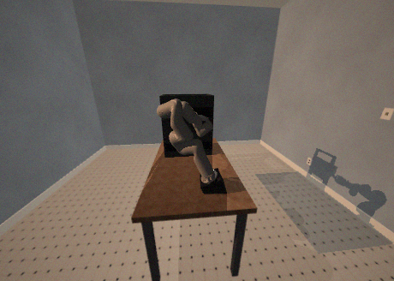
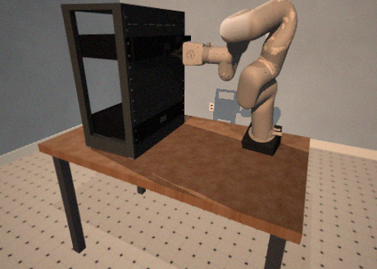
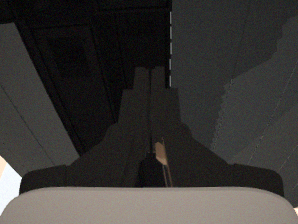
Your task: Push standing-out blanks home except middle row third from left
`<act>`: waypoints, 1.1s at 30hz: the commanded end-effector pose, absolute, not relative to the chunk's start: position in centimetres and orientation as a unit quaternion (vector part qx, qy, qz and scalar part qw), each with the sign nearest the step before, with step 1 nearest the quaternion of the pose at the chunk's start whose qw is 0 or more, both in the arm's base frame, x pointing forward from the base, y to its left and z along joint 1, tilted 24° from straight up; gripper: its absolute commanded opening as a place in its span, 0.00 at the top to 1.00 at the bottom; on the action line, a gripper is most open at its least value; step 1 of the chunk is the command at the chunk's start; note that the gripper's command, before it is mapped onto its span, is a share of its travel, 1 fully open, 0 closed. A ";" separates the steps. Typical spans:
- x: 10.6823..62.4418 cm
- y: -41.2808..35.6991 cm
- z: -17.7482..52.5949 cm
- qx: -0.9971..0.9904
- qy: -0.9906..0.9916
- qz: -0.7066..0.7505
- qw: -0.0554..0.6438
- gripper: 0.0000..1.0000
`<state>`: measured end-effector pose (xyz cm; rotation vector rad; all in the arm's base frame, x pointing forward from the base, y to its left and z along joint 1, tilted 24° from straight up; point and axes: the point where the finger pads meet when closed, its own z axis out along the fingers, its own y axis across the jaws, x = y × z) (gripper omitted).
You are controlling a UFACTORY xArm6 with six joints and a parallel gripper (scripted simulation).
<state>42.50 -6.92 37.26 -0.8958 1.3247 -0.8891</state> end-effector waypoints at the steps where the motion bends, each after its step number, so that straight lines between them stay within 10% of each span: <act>1: 42.6 -6.9 37.4 -0.388 0.572 -0.386 0.611 1.00; 33: 43.2 -6.9 37.5 -0.388 0.572 -0.386 0.611 1.00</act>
